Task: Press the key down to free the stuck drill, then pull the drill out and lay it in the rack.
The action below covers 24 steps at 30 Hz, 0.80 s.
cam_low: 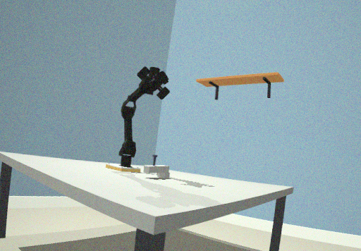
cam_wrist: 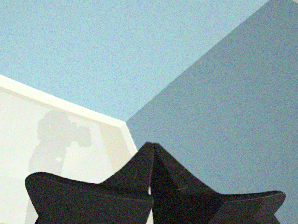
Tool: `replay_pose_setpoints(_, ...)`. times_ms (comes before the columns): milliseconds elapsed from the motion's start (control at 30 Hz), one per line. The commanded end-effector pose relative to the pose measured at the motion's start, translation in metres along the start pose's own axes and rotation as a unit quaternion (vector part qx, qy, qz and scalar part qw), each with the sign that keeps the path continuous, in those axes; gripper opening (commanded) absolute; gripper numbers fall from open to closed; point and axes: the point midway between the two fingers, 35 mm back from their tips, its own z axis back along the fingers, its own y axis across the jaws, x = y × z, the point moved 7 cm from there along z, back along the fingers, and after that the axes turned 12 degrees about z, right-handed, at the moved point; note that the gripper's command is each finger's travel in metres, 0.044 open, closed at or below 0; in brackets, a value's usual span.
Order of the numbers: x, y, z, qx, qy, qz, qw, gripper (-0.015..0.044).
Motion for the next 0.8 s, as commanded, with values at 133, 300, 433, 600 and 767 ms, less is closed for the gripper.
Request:
replay_pose_setpoints(133, -0.037, 0.095, -0.033, 0.218, 0.107, 0.037, 0.969, 0.0)
replay_pose_setpoints(300, -0.065, 0.149, -0.035, 0.344, 0.191, 0.052, 0.918, 0.0)
replay_pose_setpoints(433, -0.089, 0.189, -0.027, 0.44, 0.272, 0.062, 0.853, 0.0)
replay_pose_setpoints(600, -0.116, 0.225, -0.007, 0.533, 0.377, 0.069, 0.755, 0.0)
replay_pose_setpoints(767, -0.119, 0.229, -0.004, 0.543, 0.391, 0.069, 0.74, 0.0)
